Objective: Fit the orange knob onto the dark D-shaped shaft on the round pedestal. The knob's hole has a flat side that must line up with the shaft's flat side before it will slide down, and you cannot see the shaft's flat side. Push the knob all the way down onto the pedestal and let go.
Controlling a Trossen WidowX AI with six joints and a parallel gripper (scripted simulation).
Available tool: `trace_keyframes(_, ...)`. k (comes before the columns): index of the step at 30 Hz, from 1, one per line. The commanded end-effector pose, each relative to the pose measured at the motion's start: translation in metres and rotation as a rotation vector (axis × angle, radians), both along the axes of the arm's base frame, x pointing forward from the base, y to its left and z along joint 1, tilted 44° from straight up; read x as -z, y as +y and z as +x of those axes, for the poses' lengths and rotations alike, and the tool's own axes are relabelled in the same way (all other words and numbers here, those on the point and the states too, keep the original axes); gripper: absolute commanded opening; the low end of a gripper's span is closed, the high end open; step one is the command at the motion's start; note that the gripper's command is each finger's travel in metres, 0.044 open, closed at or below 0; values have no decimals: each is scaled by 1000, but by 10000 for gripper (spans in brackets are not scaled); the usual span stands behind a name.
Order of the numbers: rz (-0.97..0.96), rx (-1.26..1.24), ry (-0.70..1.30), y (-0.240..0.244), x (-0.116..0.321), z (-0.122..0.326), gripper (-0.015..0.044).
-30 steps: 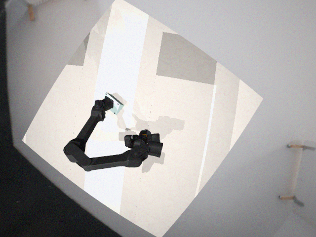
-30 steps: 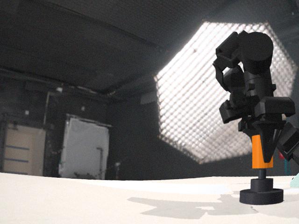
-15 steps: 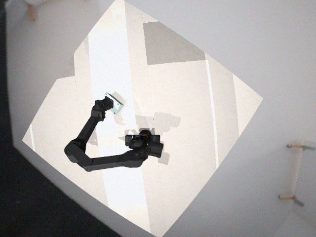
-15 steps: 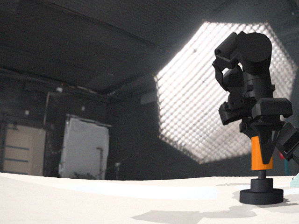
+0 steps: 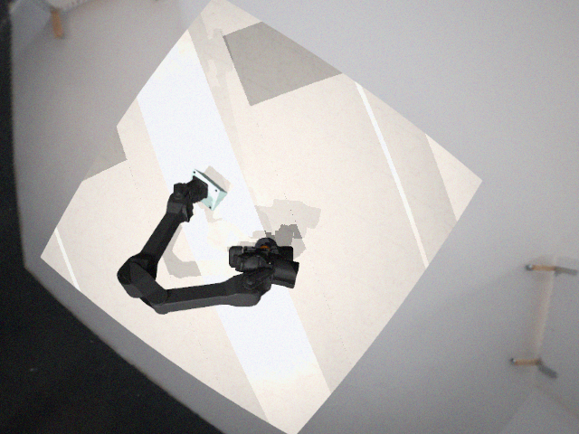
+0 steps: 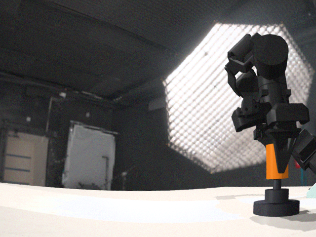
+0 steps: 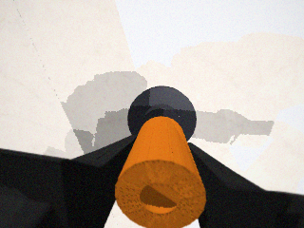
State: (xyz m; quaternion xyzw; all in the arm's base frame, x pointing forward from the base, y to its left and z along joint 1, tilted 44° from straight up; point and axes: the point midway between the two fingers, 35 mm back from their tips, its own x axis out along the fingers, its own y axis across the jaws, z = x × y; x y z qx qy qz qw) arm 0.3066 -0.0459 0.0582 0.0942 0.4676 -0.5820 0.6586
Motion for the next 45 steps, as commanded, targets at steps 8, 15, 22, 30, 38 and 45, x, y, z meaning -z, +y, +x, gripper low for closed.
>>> trace_keyframes(8, -21, 149, -145, 3, 0, -1, 0)
trace_keyframes(15, -21, 149, -145, 2, 0, 0, 0)
trace_keyframes(22, -21, 149, -146, -1, 2, 1, 0)
trace_keyframes(30, -21, 149, -146, 0, 2, 0, 0)
trace_keyframes(38, -21, 149, -145, 2, -2, 0, 0)
trace_keyframes(45, -40, 272, -260, 3, -3, 2, 0)
